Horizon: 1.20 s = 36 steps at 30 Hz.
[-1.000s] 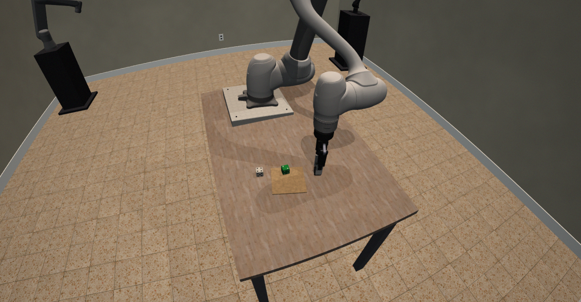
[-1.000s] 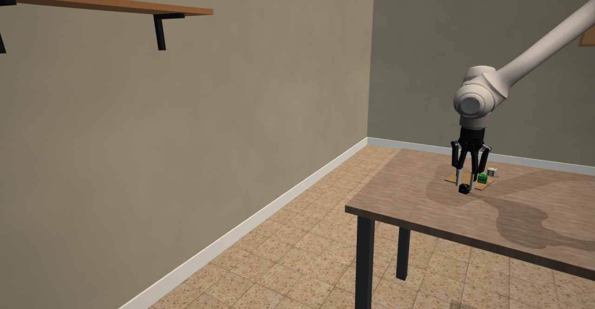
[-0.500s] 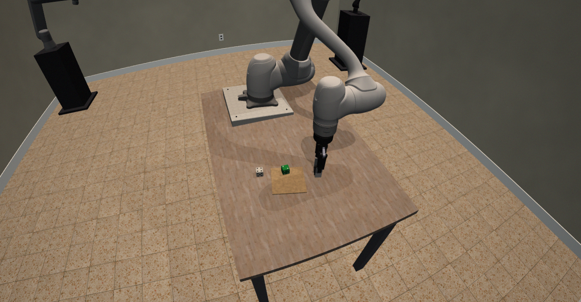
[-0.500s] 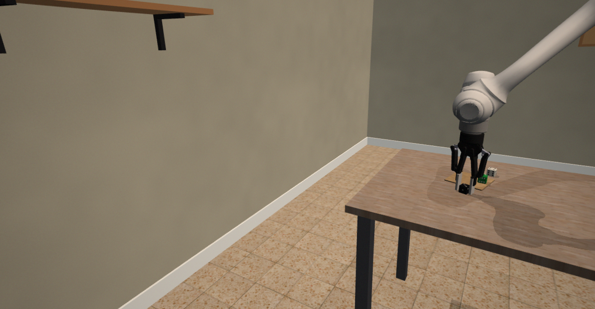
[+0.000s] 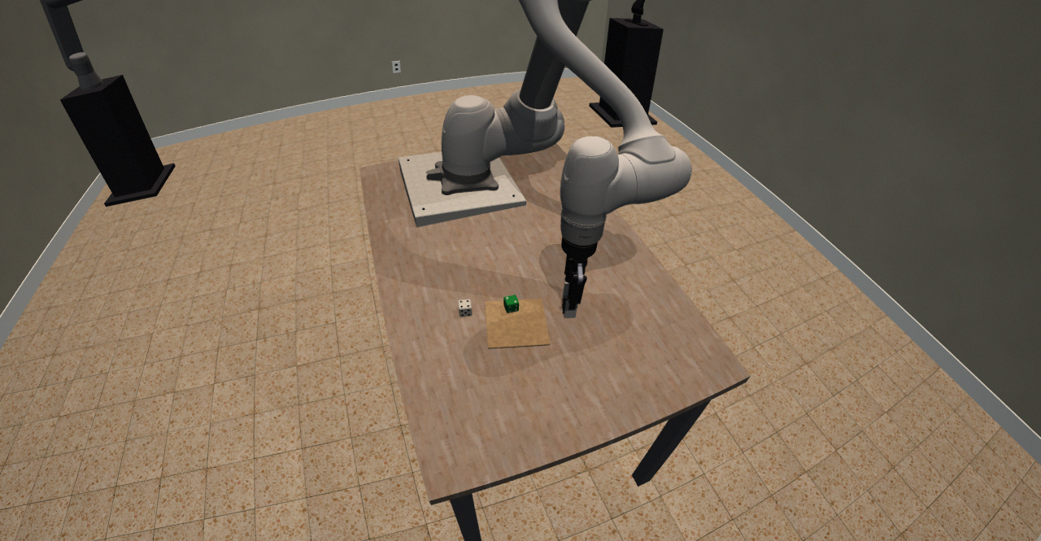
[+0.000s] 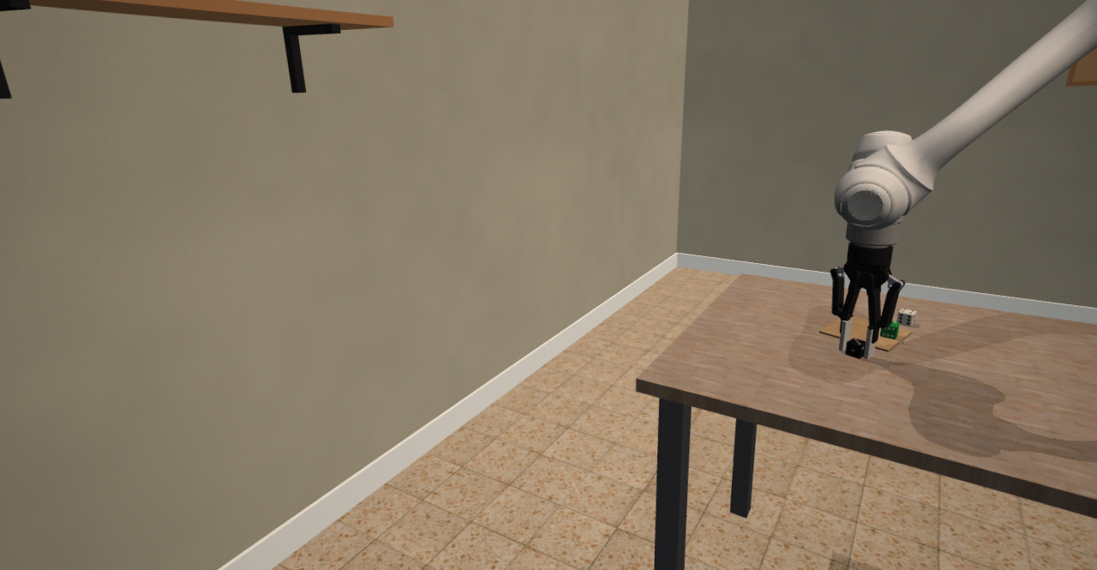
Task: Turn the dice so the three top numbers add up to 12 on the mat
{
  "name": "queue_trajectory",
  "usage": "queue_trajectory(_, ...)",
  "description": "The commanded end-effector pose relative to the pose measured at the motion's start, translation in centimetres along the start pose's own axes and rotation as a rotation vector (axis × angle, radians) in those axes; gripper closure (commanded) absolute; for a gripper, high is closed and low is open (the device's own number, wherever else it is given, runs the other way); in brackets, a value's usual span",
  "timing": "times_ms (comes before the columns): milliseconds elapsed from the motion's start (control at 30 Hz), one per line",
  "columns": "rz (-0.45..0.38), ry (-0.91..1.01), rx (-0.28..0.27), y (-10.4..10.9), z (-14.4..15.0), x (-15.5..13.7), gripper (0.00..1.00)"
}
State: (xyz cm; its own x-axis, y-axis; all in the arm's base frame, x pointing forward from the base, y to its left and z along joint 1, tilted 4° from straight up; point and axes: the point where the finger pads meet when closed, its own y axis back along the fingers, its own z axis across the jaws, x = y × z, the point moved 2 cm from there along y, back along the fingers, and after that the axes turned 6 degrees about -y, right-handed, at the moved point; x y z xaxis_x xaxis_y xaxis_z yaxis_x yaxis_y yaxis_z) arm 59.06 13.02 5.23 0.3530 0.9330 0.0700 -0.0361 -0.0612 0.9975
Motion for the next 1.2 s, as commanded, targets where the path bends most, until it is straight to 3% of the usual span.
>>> queue_trajectory(0, 0.000, 0.000, 0.000, 0.01, 0.00, 0.00, 0.72)
queue_trajectory(633, 0.000, 0.000, 0.000, 0.01, 0.00, 0.00, 0.72)
queue_trajectory(667, 0.000, 0.000, 0.000, 0.01, 0.00, 0.00, 0.84)
queue_trajectory(1167, 0.000, 0.000, 0.000, 0.01, 0.00, 0.00, 0.84)
